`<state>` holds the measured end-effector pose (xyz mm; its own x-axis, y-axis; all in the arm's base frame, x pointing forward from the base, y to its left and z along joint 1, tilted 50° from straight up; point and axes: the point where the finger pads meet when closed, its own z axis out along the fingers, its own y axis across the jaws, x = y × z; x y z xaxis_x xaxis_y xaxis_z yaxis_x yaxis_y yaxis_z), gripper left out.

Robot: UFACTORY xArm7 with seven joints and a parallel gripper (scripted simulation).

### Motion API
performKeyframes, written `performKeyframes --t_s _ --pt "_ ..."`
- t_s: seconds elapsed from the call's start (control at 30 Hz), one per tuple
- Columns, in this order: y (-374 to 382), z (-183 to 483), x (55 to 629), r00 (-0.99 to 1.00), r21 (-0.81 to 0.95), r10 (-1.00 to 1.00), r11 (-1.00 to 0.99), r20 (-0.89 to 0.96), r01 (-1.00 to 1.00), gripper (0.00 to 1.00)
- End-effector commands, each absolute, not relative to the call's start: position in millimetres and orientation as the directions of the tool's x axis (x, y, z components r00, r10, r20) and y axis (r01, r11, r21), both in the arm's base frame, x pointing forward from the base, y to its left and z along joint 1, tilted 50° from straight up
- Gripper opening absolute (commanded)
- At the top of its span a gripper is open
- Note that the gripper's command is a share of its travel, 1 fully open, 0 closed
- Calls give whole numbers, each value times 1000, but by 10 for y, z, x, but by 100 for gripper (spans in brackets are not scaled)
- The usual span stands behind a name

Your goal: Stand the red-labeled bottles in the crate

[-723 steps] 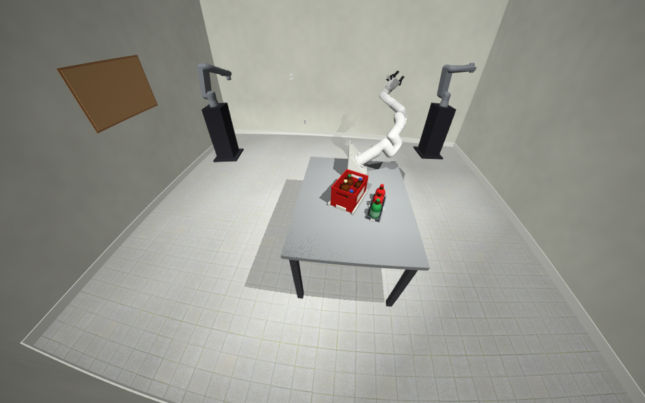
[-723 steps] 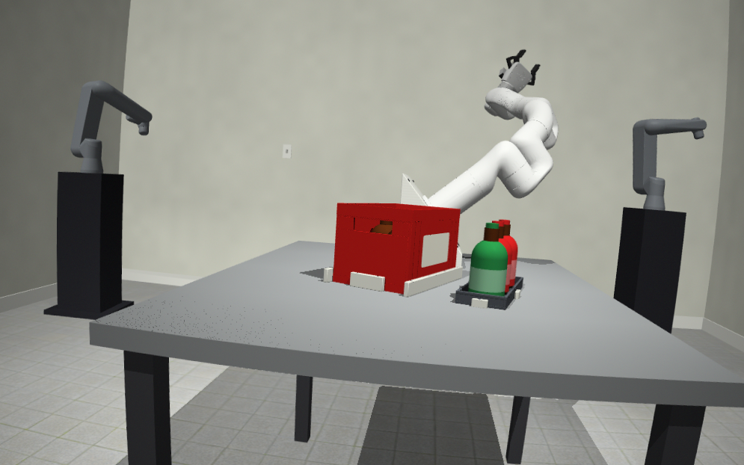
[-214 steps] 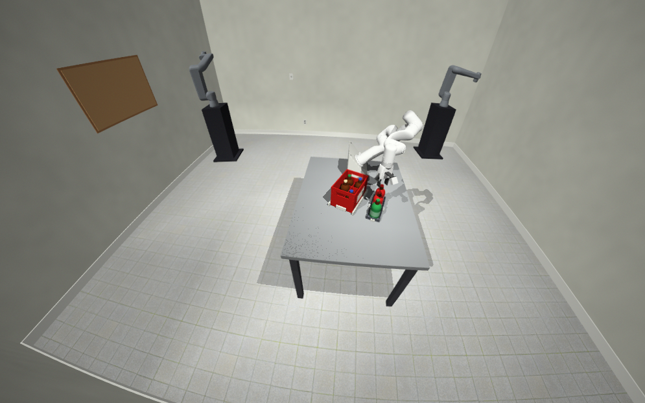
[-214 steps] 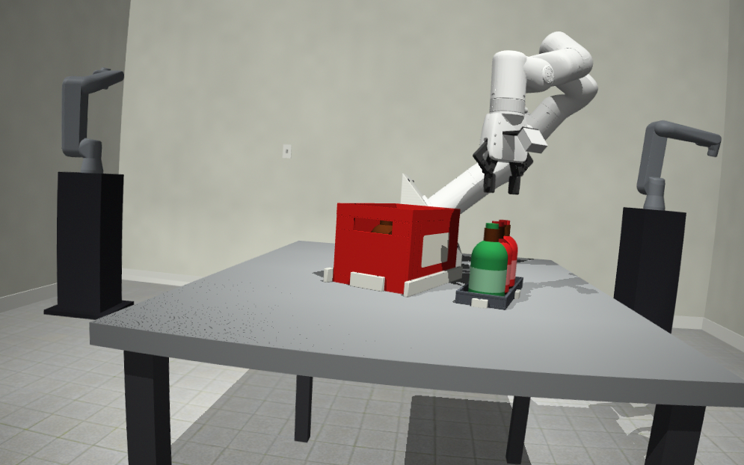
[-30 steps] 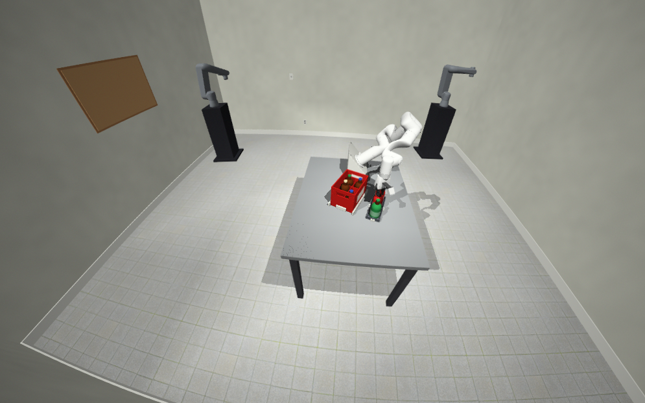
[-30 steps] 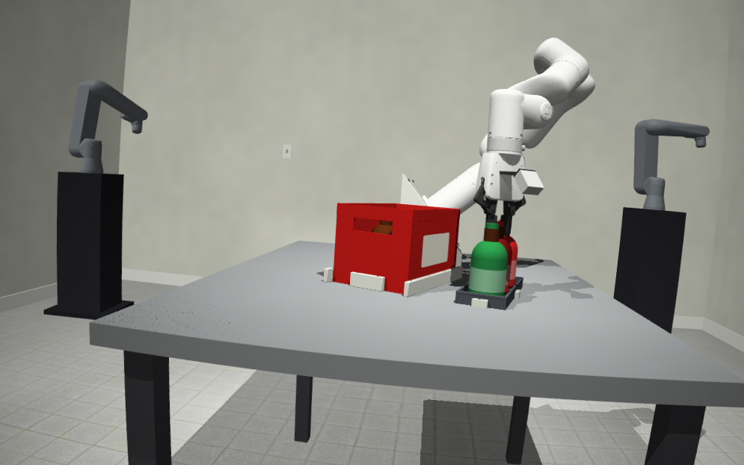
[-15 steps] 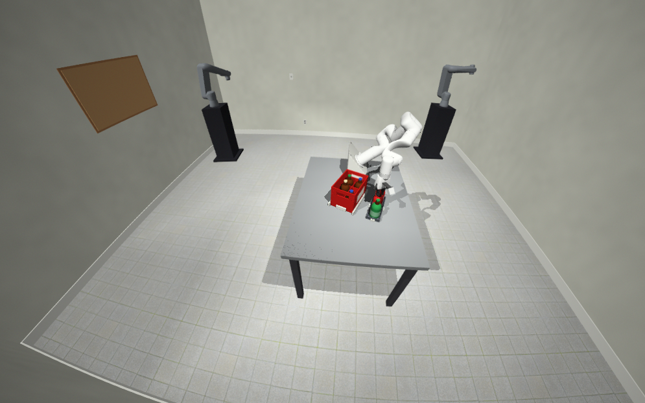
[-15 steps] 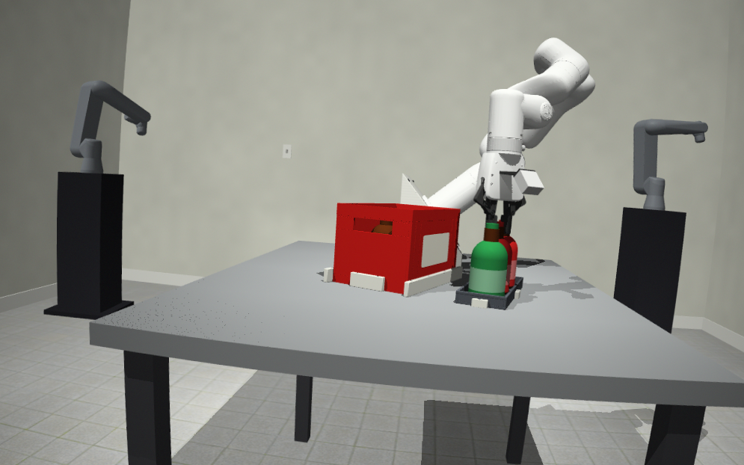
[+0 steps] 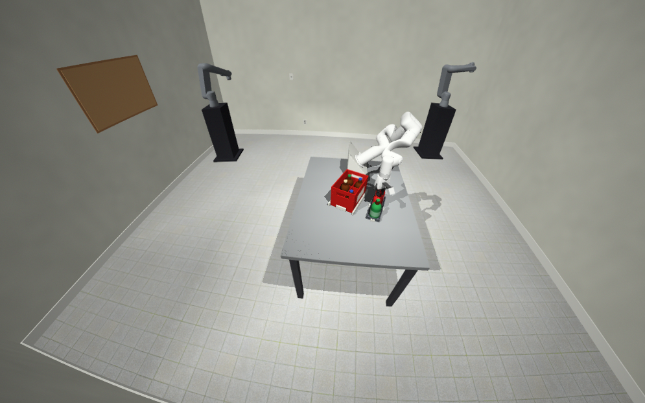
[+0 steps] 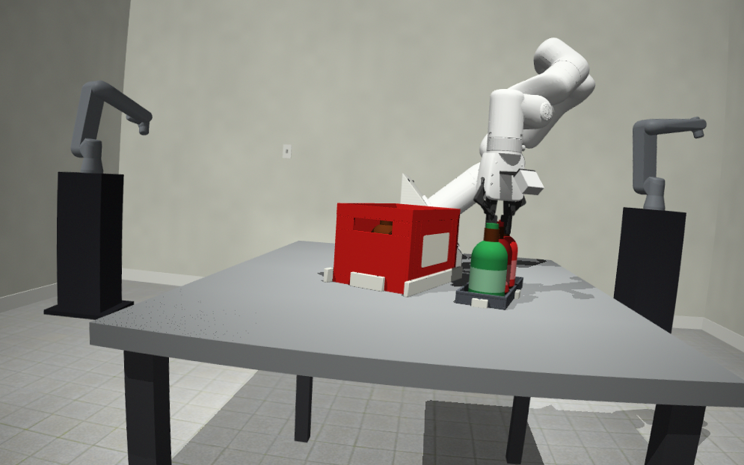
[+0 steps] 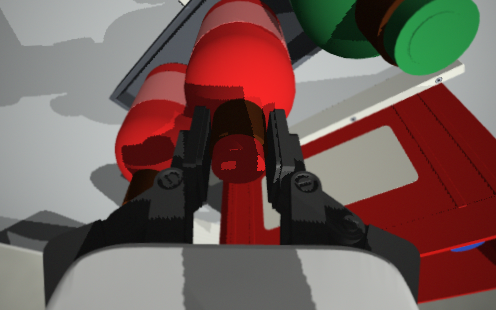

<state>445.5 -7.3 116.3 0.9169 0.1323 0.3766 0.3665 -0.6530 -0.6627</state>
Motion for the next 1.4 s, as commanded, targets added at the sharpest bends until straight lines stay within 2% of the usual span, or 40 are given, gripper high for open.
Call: performKeyframes --t_s 0.0,1.37 --pt "-93 1167 4463 917 -661 130 -655 378 365 0" --pt "-305 1361 4437 917 -661 130 -655 378 365 0"
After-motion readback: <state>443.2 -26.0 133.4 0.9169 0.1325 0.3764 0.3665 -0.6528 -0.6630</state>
